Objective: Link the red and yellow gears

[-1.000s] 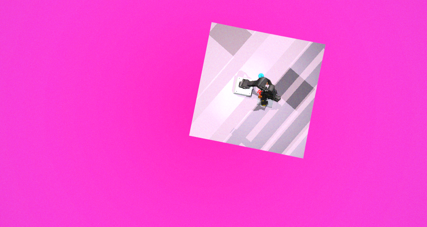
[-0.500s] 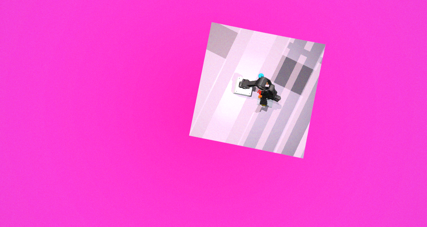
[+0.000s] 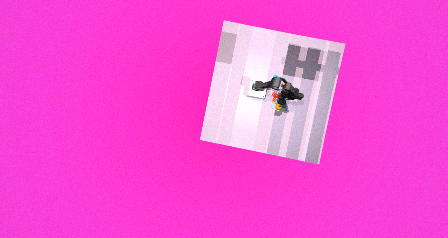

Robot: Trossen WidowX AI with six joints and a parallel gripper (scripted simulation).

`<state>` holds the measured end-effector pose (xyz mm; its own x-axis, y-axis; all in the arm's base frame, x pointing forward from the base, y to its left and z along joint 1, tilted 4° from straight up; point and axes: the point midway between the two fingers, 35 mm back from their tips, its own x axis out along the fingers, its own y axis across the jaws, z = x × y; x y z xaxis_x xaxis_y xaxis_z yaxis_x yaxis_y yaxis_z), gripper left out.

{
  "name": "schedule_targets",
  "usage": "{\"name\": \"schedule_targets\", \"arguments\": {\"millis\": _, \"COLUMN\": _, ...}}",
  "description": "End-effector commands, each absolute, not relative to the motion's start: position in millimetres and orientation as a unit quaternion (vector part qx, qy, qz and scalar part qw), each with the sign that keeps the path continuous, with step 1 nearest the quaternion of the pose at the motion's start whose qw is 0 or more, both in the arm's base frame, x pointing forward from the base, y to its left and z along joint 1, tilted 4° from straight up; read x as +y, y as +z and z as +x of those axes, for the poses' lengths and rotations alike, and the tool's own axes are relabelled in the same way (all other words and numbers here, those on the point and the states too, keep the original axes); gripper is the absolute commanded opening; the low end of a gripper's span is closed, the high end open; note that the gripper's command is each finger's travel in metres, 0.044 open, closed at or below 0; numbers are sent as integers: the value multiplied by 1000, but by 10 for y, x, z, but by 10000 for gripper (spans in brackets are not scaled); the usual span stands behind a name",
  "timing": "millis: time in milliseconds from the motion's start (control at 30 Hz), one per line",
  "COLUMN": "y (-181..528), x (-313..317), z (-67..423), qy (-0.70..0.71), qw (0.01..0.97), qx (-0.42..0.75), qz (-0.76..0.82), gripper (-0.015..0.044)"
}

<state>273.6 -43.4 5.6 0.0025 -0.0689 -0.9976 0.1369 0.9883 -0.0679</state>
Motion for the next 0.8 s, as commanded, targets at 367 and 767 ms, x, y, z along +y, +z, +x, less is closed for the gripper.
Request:
{"name": "schedule_targets", "arguments": {"millis": 367, "y": -47, "x": 876, "z": 3112, "qy": -152, "qw": 700, "qx": 689, "qz": 114, "gripper": 440}}
{"name": "schedule_targets", "arguments": {"millis": 767, "y": -278, "x": 863, "z": 3110, "qy": -152, "qw": 699, "qx": 689, "qz": 114, "gripper": 440}}
